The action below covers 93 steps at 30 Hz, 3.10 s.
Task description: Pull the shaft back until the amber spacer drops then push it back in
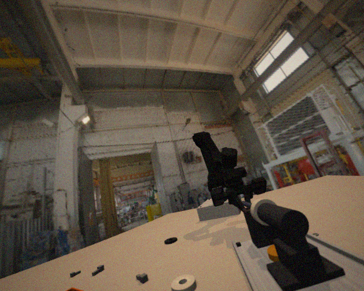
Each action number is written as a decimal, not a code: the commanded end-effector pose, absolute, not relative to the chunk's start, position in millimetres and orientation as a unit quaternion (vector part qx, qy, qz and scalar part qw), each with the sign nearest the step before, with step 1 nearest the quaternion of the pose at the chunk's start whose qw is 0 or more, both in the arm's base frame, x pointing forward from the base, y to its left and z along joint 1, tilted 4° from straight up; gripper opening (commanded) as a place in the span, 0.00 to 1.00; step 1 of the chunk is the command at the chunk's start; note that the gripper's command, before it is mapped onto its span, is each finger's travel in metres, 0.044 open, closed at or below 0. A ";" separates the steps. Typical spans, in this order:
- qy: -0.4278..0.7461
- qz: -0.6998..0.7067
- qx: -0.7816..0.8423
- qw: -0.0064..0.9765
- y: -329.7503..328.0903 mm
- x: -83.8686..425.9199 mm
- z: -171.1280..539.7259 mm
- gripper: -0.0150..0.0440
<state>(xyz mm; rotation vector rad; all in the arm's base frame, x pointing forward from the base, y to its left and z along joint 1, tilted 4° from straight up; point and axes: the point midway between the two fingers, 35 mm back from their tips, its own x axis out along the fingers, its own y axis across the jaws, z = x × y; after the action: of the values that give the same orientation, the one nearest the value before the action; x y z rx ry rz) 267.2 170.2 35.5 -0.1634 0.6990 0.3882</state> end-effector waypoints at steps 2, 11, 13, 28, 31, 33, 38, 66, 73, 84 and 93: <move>0.334 0.190 -0.076 0.920 172.0 270.0 39.0 0.25; 0.334 0.190 -0.076 0.920 171.6 269.0 38.4 0.25; 0.334 0.190 -0.076 0.920 171.5 268.7 38.3 0.25; 0.334 0.190 -0.076 0.920 170.8 267.3 37.8 0.25; 0.334 0.190 -0.076 0.920 171.0 267.8 37.8 0.25; 0.334 0.190 -0.076 0.920 171.1 268.1 37.9 0.25; 0.334 0.190 -0.076 0.920 171.4 268.6 37.9 0.25; 0.334 0.190 -0.076 0.920 172.9 271.9 38.0 0.25; 0.334 0.190 -0.076 0.920 173.3 272.7 38.1 0.25; 0.334 0.190 -0.076 0.920 173.8 274.0 38.2 0.25; 0.334 0.190 -0.076 0.920 174.3 275.1 38.3 0.25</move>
<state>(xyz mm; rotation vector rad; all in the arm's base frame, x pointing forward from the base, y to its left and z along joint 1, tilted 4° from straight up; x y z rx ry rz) 274.2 173.3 37.6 -0.1566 0.6879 0.3864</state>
